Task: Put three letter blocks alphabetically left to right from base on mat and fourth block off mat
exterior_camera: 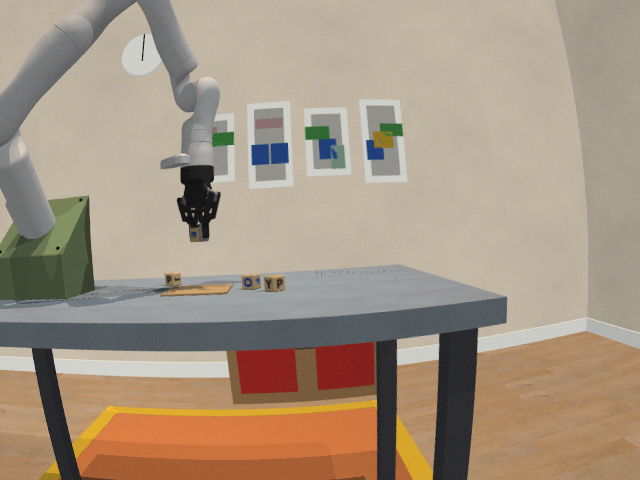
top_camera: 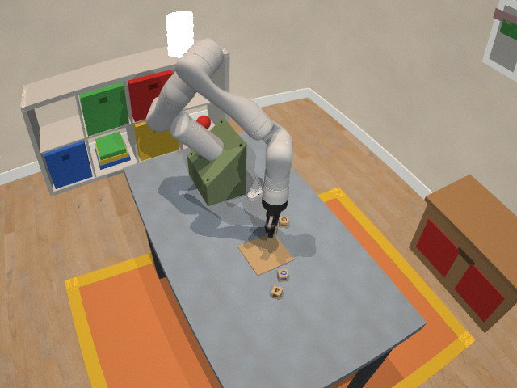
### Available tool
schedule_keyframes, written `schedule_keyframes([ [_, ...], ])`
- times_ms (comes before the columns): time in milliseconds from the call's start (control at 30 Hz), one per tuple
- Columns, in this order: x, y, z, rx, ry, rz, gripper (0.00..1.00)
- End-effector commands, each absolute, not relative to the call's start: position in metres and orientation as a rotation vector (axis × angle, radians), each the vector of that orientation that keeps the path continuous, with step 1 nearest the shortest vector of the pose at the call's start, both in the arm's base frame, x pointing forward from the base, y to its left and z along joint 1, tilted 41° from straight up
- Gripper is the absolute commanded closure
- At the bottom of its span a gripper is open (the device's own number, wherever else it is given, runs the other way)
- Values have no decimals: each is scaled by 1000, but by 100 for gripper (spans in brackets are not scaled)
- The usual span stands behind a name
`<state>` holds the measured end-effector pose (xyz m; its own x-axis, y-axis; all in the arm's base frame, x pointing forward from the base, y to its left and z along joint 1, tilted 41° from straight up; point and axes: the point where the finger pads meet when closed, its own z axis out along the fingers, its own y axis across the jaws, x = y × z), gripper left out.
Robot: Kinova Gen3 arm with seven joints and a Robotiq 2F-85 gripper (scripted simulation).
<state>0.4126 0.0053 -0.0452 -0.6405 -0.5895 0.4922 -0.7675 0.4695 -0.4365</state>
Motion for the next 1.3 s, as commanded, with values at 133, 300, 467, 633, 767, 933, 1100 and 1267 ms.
schedule_keyframes([
  [133,410,-8,-33,1365,-2284,866,74],
  [300,409,-16,-27,1494,-2167,824,74],
  [467,407,-28,-16,1687,-1969,754,74],
  [633,407,-36,-9,1813,-1820,704,74],
  [767,407,-39,-6,1857,-1763,686,74],
  [933,407,-39,-6,1865,-1753,683,74],
  [1100,407,-39,-6,1865,-1753,683,74],
  [1267,407,-39,-6,1865,-1753,683,74],
])
